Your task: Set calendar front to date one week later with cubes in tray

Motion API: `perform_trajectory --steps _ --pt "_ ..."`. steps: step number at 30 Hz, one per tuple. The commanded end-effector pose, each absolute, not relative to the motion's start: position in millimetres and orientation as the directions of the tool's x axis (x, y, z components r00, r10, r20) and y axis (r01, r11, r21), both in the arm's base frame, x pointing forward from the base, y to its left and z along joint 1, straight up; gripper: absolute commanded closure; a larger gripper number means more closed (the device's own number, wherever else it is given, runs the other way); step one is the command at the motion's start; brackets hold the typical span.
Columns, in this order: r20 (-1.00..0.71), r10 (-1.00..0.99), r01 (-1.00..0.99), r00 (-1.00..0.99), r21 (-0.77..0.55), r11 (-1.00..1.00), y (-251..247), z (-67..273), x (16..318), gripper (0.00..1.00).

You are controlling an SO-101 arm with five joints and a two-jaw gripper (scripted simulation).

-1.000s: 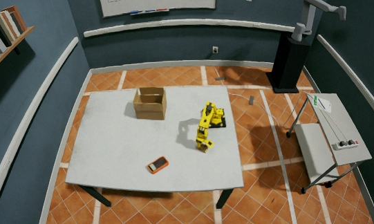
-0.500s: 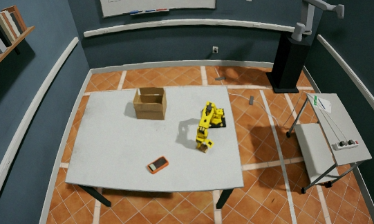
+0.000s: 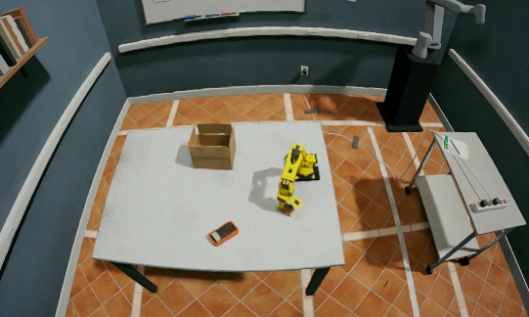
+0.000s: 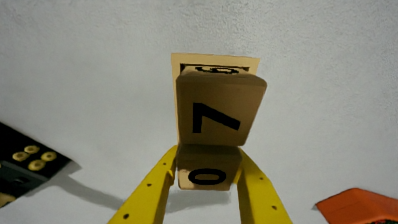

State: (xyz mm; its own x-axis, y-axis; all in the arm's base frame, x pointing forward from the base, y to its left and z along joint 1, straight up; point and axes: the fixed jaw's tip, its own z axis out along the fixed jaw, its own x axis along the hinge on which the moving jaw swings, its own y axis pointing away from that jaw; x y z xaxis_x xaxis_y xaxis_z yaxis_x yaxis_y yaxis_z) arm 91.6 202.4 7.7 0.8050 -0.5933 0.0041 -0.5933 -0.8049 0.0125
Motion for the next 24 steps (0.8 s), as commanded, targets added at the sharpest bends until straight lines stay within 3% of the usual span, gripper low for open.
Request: perform_trajectory --steps 1,24 --pt "0.003 -0.601 -0.601 0.799 0.017 -0.799 201.8 8.9 93.7 1.0" --pt "0.003 -0.601 -0.601 0.799 0.017 -0.799 202.4 13.8 93.9 1.0"
